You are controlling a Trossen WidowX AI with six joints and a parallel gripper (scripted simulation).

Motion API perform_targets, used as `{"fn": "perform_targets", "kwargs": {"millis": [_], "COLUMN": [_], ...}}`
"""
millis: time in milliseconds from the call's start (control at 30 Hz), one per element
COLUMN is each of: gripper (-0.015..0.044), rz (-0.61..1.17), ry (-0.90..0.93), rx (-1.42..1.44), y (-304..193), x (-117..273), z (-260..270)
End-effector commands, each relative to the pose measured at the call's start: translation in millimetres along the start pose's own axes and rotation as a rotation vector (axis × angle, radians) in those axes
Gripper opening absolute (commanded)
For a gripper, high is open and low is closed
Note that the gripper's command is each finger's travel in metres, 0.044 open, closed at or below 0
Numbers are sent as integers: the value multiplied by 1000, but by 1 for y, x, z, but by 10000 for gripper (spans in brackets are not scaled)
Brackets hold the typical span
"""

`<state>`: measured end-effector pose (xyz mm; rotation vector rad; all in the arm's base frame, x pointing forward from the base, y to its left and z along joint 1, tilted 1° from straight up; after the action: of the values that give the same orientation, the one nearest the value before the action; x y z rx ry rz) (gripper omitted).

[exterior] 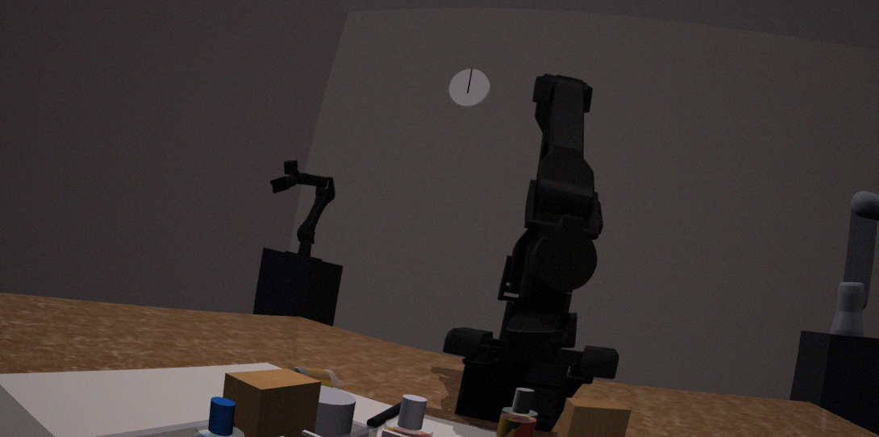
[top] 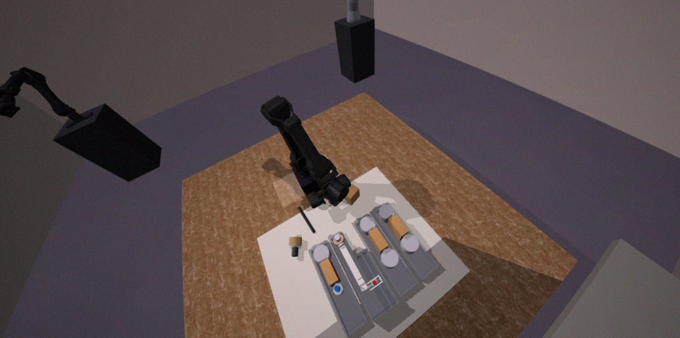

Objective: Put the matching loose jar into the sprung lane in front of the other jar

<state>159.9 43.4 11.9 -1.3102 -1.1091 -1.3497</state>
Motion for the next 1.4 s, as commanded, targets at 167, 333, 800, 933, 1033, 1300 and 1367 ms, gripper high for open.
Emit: {"fn": "perform_targets", "kwargs": {"millis": [167, 333, 800, 933, 1033, 1300, 1367], "gripper": [164, 92, 0, 0, 0, 0, 0], "rz": [-4, -4, -5, -4, -4, -7, -8], "ry": [-5, -5, -4, -5, -5, -4, -4], "rx": [-3, -3, -3, -3, -3, -9, -11], "y": [0, 1, 4, -2, -3, 23, 31], "x": [-1, 0, 77, 101, 105, 101, 99], "z": [0, 0, 4, 2, 2, 0, -1]}}
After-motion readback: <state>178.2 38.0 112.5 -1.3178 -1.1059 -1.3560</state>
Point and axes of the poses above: the point midway between the two fingers, 35 mm back from their tips, its own x axis back along the fingers, its own z axis across the jaws, y = z × x, the point moved 5 cm from there along x, back along the fingers, and after that the axes turned 9 degrees about -x, right-handed, at the moved point
